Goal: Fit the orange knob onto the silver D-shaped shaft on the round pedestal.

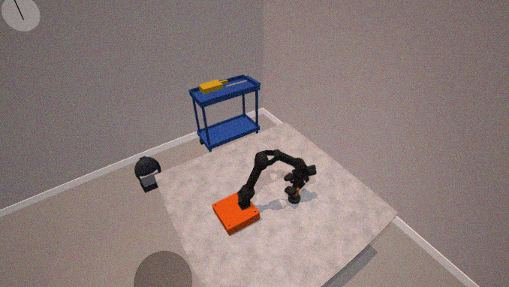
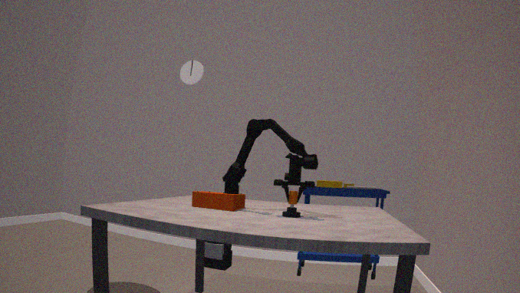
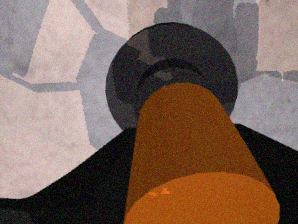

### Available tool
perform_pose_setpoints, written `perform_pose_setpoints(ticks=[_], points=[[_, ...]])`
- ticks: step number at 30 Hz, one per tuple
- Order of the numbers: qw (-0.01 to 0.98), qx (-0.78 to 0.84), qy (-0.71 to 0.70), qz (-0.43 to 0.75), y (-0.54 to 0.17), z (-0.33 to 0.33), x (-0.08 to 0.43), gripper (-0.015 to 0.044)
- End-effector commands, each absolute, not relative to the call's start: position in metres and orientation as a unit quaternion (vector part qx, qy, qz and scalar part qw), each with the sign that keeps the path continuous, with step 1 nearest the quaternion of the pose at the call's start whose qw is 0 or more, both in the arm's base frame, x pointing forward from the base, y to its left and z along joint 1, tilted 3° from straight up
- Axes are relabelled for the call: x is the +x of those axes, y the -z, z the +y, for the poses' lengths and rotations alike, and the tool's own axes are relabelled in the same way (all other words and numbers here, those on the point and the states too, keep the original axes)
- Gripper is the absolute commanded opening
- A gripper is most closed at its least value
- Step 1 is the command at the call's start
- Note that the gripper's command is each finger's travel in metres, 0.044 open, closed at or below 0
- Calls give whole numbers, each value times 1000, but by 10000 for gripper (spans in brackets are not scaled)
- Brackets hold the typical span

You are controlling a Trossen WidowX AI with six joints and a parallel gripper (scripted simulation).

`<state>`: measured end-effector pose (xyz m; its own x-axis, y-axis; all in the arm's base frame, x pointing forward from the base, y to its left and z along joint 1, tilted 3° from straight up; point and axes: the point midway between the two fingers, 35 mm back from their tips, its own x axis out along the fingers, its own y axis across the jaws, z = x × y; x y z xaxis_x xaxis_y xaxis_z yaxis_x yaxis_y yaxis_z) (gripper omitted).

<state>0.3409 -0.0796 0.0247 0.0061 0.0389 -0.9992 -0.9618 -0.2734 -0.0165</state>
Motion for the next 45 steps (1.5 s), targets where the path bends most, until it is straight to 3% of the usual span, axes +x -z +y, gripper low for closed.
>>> perform_pose_setpoints(ticks=[1,45], points=[[436,-559,-571,413,-25,-80,340,0],[376,-602,-611,351,-25,-80,343,0]])
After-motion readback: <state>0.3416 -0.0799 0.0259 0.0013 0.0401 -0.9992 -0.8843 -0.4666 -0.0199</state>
